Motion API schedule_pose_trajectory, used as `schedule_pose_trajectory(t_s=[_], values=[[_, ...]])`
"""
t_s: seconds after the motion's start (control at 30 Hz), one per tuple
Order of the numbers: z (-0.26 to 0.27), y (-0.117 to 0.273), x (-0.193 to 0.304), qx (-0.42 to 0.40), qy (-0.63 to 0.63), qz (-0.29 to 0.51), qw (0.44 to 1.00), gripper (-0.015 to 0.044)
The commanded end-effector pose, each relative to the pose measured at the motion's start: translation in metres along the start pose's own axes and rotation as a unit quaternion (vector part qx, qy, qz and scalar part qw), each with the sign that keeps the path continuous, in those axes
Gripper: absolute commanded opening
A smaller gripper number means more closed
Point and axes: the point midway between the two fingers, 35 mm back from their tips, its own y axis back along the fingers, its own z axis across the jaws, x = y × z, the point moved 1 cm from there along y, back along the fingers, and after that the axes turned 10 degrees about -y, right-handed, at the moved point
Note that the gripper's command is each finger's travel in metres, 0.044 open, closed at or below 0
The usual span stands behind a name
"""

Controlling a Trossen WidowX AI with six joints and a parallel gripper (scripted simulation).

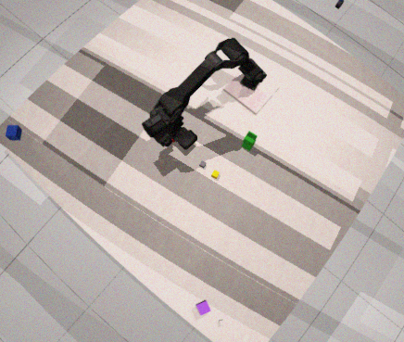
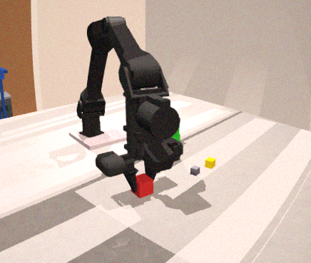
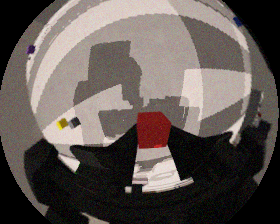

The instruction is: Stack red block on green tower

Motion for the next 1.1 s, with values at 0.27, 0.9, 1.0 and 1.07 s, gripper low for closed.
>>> schedule_pose_trajectory(t_s=[0.27, 0.9, 1.0, 1.07], values=[[0.0, 0.037, 0.0, 0.002, 0.0, -0.001, 1.0, 0.0], [0.0, 0.113, 0.0, 0.002, 0.0, -0.001, 1.0, 0.0], [0.0, 0.118, 0.0, 0.002, 0.0, -0.001, 1.0, 0.0], [0.0, 0.118, 0.0, 0.002, 0.0, -0.001, 1.0, 0.0]])
